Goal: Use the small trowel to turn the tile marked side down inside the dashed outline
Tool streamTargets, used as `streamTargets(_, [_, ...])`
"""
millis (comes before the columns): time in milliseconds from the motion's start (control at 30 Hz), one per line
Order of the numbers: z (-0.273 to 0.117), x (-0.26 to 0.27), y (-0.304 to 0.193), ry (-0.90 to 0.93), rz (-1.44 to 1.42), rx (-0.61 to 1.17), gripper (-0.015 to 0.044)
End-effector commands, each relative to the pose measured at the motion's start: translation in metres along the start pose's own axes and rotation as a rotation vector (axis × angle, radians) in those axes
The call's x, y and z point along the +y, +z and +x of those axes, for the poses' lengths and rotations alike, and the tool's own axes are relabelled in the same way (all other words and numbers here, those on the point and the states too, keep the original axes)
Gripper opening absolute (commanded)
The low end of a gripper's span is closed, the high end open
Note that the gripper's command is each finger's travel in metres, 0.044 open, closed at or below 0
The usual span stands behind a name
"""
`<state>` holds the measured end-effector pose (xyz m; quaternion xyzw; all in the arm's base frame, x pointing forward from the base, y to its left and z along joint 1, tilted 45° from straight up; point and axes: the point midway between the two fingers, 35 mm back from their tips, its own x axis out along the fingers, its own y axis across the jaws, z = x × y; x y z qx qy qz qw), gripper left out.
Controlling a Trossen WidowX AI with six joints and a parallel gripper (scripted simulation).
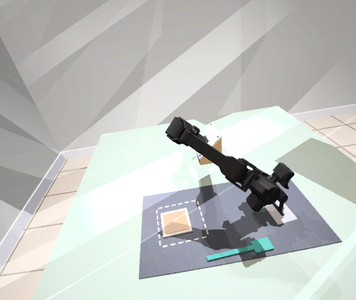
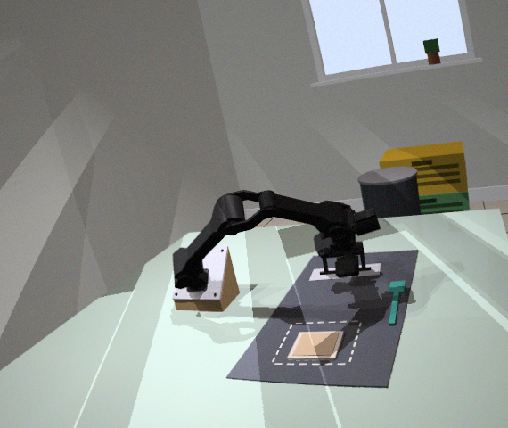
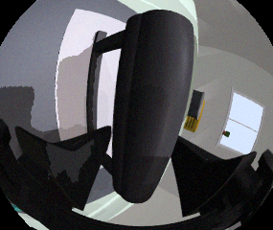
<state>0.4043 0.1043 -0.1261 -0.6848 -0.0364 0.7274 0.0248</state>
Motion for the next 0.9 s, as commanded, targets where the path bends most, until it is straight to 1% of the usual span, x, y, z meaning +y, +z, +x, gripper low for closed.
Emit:
streamTargets(0, [0.0, 0.0, 0.0, -0.004, -0.001, -0.001, 0.03])
streamTargets(200, [0.0, 0.0, 0.0, -0.004, -0.001, -0.001, 0.03])
streamTargets(267, [-0.005, 0.0, 0.0, -0.004, -0.001, -0.001, 0.03])
streamTargets(467, [-0.054, 0.0, 0.0, 0.0, 0.0, -0.001, 0.03])
streamTargets(600, [-0.062, -0.002, 0.001, 0.0, 0.0, 0.0, 0.03])
streamTargets(667, [-0.079, -0.018, 0.012, -0.001, 0.0, 0.001, 0.03])
streamTargets(800, [-0.124, -0.06, 0.05, -0.005, 0.0, 0.004, 0.03])
streamTargets(867, [-0.132, -0.067, 0.058, -0.006, 0.0, 0.004, 0.03])
